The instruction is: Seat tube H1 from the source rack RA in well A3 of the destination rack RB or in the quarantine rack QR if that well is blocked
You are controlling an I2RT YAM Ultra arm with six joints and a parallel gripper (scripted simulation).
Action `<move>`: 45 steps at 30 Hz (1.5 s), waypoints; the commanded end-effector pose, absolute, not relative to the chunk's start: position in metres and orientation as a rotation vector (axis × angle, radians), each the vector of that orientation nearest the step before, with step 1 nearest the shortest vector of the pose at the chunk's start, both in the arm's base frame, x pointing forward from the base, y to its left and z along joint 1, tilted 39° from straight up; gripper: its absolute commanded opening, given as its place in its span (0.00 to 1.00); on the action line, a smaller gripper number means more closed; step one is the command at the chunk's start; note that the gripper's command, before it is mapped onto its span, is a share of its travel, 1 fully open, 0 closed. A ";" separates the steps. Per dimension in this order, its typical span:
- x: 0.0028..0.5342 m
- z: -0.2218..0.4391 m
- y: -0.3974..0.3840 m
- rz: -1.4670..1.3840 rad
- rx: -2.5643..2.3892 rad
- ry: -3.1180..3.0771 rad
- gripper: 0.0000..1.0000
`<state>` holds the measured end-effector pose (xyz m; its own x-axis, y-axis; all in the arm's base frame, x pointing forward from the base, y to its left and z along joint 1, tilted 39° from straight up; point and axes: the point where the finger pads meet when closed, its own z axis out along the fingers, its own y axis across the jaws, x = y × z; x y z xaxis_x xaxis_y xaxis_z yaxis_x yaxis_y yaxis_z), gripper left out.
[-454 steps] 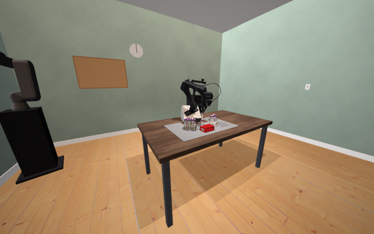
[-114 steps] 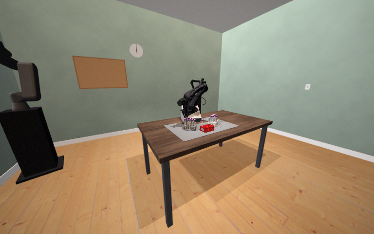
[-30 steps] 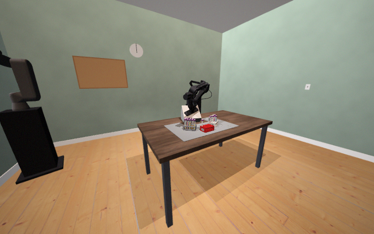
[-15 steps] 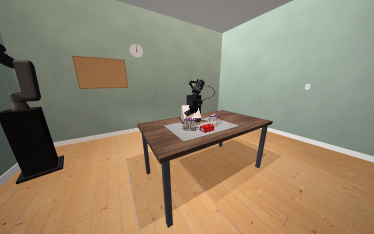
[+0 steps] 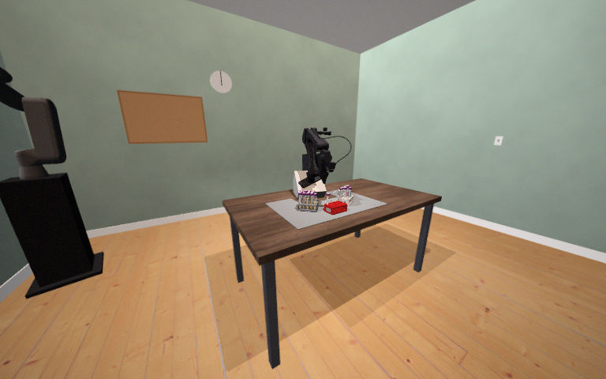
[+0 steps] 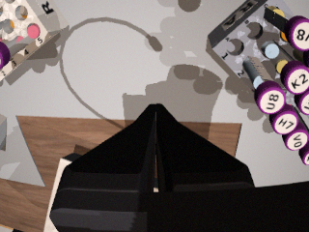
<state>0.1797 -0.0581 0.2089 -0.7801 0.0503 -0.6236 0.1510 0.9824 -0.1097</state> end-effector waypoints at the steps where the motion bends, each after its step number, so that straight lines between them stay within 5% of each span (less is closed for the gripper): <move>1: 0.183 0.213 -0.063 -0.298 0.283 2.473 0.00; 45: 0.211 0.219 -0.028 -0.285 0.287 2.442 0.00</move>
